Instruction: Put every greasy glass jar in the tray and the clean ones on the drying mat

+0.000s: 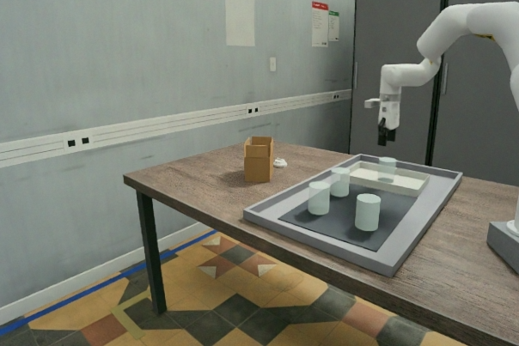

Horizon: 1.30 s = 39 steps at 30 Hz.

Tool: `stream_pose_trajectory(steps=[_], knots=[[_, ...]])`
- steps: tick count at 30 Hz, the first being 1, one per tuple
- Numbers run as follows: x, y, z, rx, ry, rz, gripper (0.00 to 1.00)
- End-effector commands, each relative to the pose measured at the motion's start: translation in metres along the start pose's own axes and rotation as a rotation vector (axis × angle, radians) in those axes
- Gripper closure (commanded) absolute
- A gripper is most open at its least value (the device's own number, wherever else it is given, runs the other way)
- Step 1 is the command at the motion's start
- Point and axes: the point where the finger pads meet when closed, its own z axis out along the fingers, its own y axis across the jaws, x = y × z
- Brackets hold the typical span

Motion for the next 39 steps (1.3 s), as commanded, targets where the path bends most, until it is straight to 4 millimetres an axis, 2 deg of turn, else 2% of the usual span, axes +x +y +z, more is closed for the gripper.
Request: stream_pose_trajectory(steps=[1, 2, 17, 19, 28, 31, 34, 36, 39], knots=[[0.012, -0.030, -0.002, -0.002, 0.004, -0.001, 0.00], [0.012, -0.030, -0.002, -0.002, 0.004, -0.001, 0.00], [0.052, -0.147, -0.002, -0.002, 0.004, -0.001, 0.00], [0.052, -0.147, -0.002, -0.002, 0.004, -0.001, 0.00], [0.075, -0.217, -0.002, -0.002, 0.004, -0.001, 0.00], [0.075, -0.217, -0.002, -0.002, 0.004, -0.001, 0.00], [0.076, -0.217, 0.017, -0.002, 0.004, -0.001, 0.00], [0.076, -0.217, 0.017, -0.002, 0.004, -0.001, 0.00], [0.076, -0.217, 0.035, -0.002, 0.004, -0.001, 0.00]])
